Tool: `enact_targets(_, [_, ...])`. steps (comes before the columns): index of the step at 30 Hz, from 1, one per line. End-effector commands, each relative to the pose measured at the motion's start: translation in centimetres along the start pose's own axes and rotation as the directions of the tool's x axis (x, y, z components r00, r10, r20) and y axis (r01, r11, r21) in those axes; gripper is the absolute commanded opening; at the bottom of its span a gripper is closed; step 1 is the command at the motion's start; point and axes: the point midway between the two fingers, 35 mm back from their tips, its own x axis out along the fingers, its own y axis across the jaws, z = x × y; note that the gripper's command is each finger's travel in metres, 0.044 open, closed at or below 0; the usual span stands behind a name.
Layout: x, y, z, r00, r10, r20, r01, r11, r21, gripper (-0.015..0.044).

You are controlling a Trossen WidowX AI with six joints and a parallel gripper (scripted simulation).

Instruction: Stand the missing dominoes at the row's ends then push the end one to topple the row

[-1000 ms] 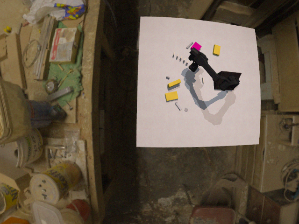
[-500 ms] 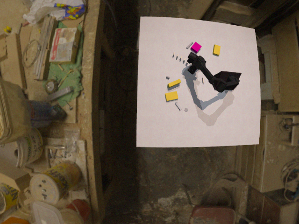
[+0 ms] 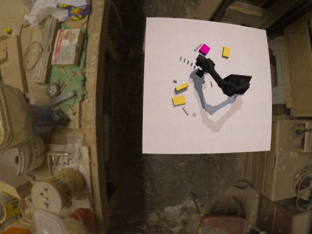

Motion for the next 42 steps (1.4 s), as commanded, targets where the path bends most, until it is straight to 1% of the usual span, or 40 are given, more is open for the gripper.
enact_targets(1, [0.0, 0.0, 0.0, 1.000, 0.003, -0.001, -0.003, 1.000, 0.004, 0.0370])
enact_targets(4, [0.0, 0.0, 0.0, 1.000, 0.003, -0.001, -0.003, 1.000, 0.004, 0.0440])
enact_targets(8, [-0.6, 0.1, 0.1, 1.000, 0.003, 0.003, -0.003, 1.000, 0.008, 0.0440])
enact_targets(11, [-3.8, 0.1, 0.7, 1.000, 0.003, 0.019, -0.003, 1.000, 0.028, 0.0440])
enact_targets(15, [-10.0, 0.0, 0.7, 1.000, -0.004, 0.017, 0.004, 1.000, 0.020, 0.0440])
enact_targets(17, [-12.1, -0.1, 0.3, 1.000, -0.005, 0.008, 0.005, 1.000, 0.007, 0.0440])
enact_targets(19, [-13.0, -0.1, 0.1, 1.000, -0.006, 0.003, 0.006, 1.000, 0.001, 0.0440])
enact_targets(23, [-13.0, -0.1, 0.1, 1.000, -0.006, 0.003, 0.006, 1.000, 0.001, 0.0440])
enact_targets(25, [-12.8, 0.1, -0.3, 1.000, -0.005, 0.005, 0.004, 0.999, 0.032, 0.0440])
enact_targets(28, [-11.5, 0.7, -2.1, 1.000, 0.001, 0.013, -0.003, 0.986, 0.167, 0.0440])
enact_targets(32, [-9.7, 1.3, -5.1, 1.000, 0.008, 0.019, -0.014, 0.936, 0.352, 0.0440])
enact_targets(39, [-6.2, 1.8, -11.9, 1.000, 0.003, -0.001, -0.002, 0.771, 0.637, 0.0440])
enact_targets(42, [-5.4, 1.6, -13.5, 1.000, 0.002, -0.006, 0.003, 0.724, 0.689, 0.0440])
